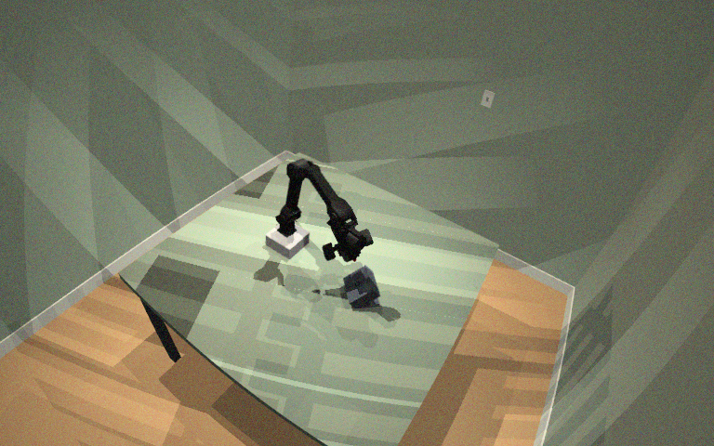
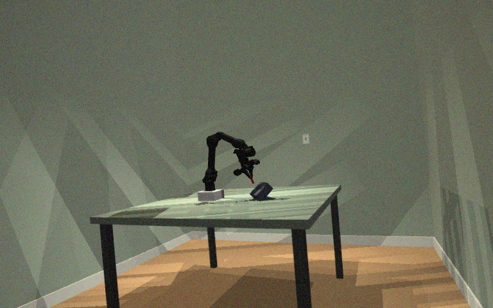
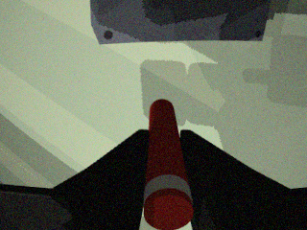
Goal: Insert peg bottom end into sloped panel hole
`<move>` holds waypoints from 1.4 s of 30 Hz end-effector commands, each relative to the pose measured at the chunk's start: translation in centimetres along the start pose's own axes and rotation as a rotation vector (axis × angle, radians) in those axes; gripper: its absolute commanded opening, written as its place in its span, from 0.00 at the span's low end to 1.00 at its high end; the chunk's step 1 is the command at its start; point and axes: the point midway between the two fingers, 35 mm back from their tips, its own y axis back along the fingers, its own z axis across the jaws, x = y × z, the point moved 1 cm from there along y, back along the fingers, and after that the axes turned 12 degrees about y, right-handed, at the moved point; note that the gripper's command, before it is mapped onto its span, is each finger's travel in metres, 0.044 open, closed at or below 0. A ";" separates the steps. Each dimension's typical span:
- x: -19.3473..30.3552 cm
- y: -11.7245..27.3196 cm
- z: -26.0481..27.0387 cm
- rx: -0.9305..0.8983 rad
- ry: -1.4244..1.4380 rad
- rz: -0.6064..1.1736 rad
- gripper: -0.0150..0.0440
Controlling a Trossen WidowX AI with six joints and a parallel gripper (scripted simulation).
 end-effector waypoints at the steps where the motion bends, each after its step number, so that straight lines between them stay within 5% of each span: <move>1: -0.4 0.3 -0.3 -0.021 -0.034 -0.008 0.25; 42: -3.2 3.3 -4.3 -0.166 -0.289 -0.083 0.25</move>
